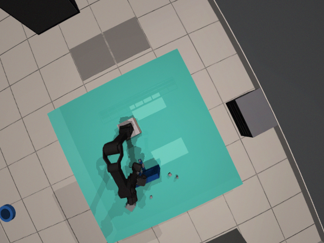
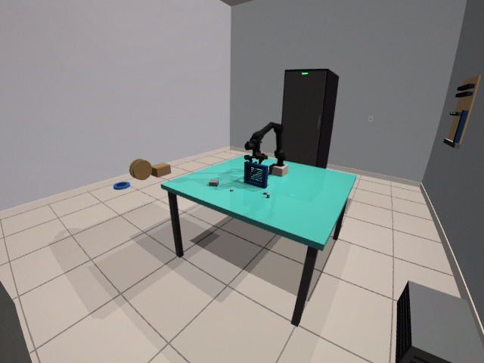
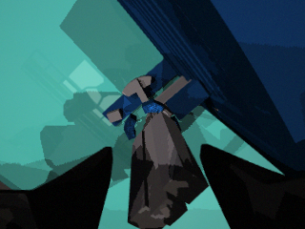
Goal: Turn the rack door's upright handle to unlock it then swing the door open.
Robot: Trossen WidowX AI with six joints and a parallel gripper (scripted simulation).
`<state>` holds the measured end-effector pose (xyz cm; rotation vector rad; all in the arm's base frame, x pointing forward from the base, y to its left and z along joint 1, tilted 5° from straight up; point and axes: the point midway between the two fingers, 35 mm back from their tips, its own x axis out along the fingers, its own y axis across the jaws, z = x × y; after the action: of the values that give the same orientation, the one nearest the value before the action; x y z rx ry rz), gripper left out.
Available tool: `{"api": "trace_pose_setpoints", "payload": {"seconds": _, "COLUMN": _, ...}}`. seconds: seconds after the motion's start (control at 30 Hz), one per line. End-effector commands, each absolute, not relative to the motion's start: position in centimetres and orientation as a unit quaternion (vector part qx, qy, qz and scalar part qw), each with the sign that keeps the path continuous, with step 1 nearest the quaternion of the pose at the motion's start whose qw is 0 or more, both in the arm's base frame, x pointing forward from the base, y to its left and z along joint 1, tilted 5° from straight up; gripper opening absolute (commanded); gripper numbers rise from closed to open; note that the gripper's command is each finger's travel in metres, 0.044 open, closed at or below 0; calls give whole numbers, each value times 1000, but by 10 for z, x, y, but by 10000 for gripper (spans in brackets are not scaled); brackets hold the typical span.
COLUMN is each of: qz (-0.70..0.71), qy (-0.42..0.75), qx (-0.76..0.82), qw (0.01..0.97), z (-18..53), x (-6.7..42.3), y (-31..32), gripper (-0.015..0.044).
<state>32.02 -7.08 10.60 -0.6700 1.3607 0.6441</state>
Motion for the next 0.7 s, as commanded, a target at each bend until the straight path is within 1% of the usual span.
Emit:
{"api": "trace_pose_setpoints", "payload": {"seconds": 0.0, "qz": 353, "qy": 569, "qx": -370, "qw": 644, "z": 106, "x": 321, "y": -70, "gripper": 283}}
{"api": "trace_pose_setpoints", "payload": {"seconds": 0.43, "qz": 513, "qy": 430, "qx": -553, "qw": 496, "z": 106, "x": 321, "y": -70, "gripper": 283}}
{"api": "trace_pose_setpoints", "payload": {"seconds": 0.67, "qz": 520, "qy": 422, "qx": -561, "qw": 487, "z": 106, "x": 321, "y": -70, "gripper": 283}}
